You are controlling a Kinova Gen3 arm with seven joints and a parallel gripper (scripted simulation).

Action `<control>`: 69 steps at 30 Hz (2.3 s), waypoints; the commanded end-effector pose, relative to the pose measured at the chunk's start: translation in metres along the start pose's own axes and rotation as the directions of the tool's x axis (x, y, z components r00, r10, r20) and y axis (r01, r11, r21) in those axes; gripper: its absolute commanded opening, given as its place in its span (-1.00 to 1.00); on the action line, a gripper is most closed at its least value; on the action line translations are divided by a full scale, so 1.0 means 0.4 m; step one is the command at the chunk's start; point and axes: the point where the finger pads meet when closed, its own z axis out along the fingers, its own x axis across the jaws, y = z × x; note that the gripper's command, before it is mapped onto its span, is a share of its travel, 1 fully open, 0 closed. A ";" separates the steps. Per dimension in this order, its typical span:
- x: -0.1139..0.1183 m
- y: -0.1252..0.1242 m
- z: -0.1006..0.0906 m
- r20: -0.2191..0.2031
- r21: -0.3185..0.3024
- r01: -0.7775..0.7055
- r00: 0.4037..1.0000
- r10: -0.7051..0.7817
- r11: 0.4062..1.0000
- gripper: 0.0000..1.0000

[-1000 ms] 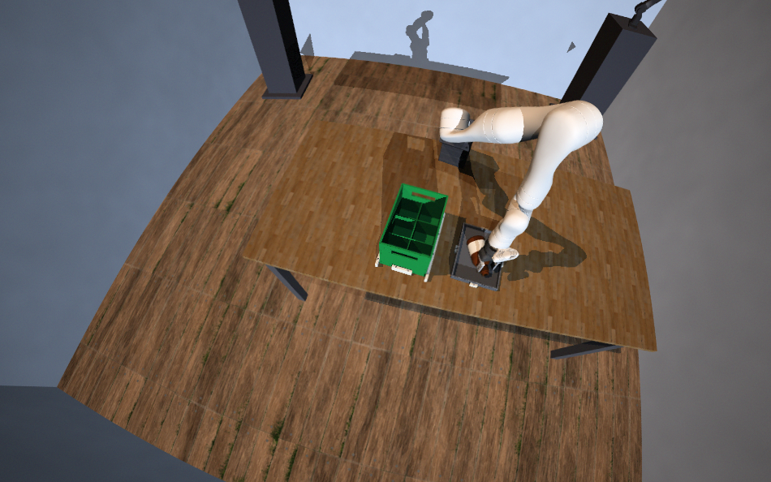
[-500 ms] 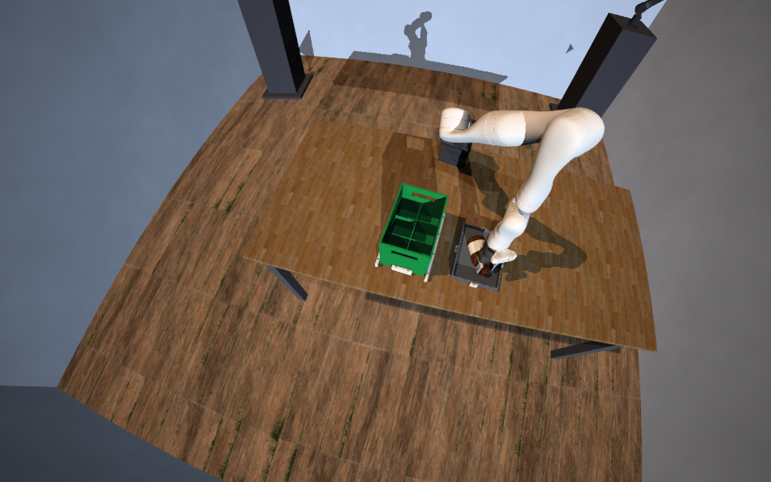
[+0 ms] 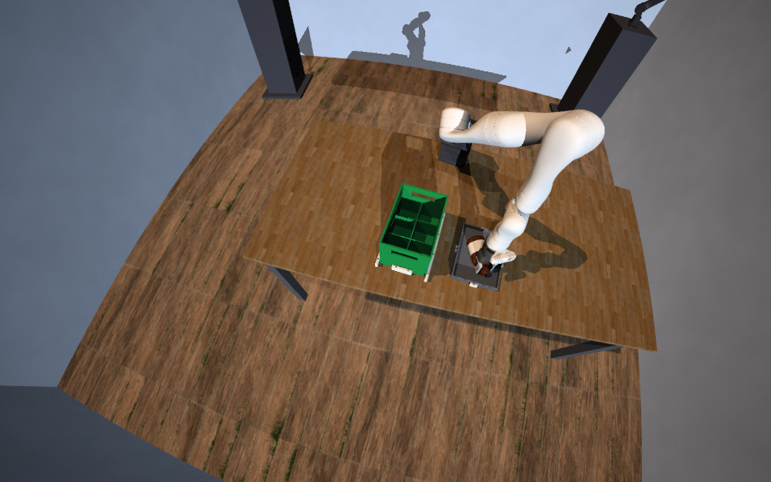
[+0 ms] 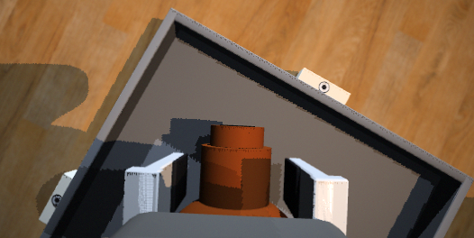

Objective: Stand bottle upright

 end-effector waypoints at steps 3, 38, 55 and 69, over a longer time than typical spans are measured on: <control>-0.001 -0.001 -0.001 0.001 0.001 0.000 1.000 0.000 1.000 1.00; -0.001 -0.001 -0.001 0.001 0.001 0.000 1.000 0.000 1.000 -1.00; -0.001 -0.001 -0.001 0.001 0.001 0.000 1.000 0.000 1.000 -1.00; -0.001 -0.001 -0.001 0.001 0.001 0.000 1.000 0.000 1.000 -1.00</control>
